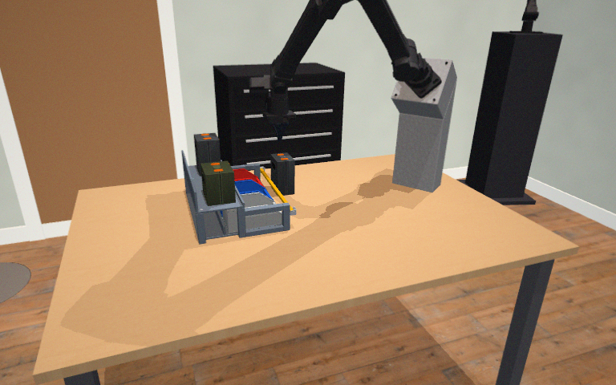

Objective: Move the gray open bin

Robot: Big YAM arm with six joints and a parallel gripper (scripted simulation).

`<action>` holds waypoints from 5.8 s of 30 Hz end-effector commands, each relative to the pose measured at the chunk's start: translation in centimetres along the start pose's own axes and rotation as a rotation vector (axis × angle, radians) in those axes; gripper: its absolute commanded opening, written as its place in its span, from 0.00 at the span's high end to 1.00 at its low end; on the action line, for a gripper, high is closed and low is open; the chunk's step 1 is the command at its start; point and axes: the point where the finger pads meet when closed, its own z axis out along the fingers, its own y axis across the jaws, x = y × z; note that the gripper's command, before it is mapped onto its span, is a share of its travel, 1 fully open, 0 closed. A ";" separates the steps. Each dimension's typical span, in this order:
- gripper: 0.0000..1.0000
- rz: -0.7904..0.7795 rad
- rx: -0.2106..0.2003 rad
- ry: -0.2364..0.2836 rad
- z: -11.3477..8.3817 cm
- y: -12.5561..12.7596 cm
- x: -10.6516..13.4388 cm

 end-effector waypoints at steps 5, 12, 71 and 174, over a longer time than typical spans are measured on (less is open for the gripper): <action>1.00 0.013 -0.014 -0.016 -1.4 0.2 -0.7; 1.00 0.013 -0.014 -0.016 -1.4 0.2 -0.7; 1.00 -0.001 -0.027 -0.008 -1.3 6.8 11.5; 0.57 0.002 -0.036 -0.015 5.2 6.4 10.4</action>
